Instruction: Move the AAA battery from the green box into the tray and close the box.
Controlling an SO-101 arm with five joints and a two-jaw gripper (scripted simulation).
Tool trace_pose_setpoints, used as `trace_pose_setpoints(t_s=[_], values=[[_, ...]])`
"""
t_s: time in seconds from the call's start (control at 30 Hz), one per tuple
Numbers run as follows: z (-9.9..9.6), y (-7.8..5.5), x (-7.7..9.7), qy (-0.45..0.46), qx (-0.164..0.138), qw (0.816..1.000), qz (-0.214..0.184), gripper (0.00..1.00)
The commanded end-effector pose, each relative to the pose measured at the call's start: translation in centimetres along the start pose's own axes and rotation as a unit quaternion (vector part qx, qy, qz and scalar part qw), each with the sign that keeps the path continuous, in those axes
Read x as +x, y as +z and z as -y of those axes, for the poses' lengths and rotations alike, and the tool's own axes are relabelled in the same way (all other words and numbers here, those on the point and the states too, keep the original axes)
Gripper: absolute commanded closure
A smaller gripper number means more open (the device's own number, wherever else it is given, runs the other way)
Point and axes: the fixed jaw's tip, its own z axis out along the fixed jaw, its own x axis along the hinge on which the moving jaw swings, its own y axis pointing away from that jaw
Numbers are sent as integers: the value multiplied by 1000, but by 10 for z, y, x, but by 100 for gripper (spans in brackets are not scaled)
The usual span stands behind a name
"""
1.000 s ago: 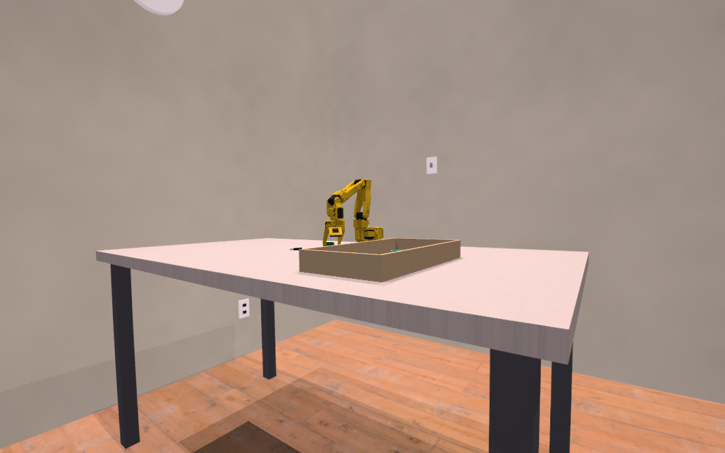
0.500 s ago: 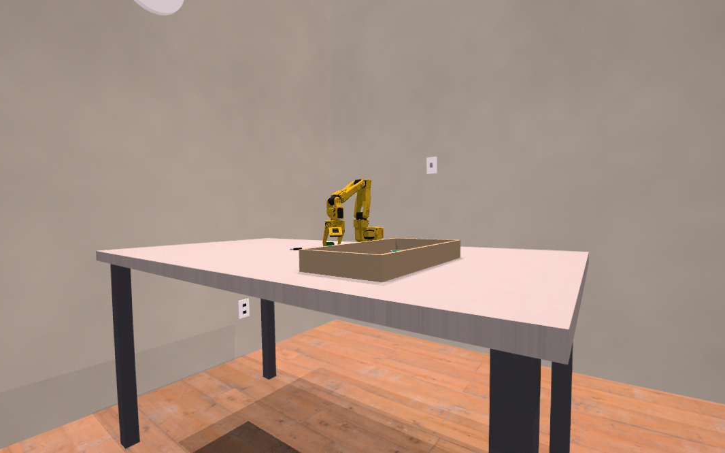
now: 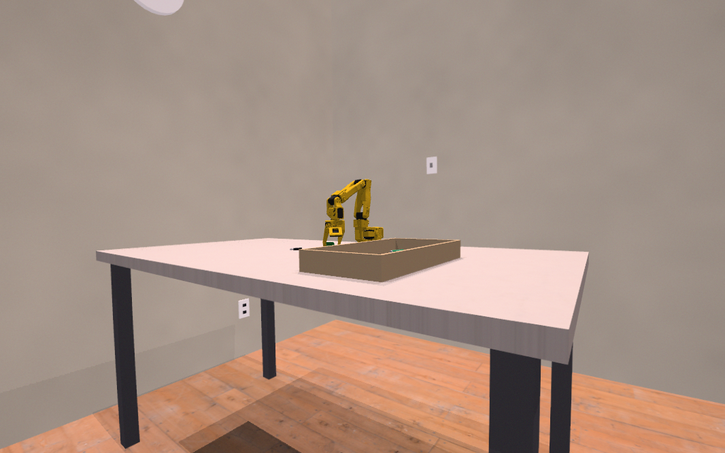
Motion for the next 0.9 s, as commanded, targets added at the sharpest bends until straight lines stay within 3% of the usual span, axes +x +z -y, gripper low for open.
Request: trace_pose_setpoints(t_s=[0.0,0.23,0.73,0.87], values=[[1,-5,-3,-1,5,1000,4,78],[2,-12,-3,-1,5,1000,4,78],[2,-46,-3,-1,5,1000,4,78],[1,-50,-3,-1,5,1000,4,78]])
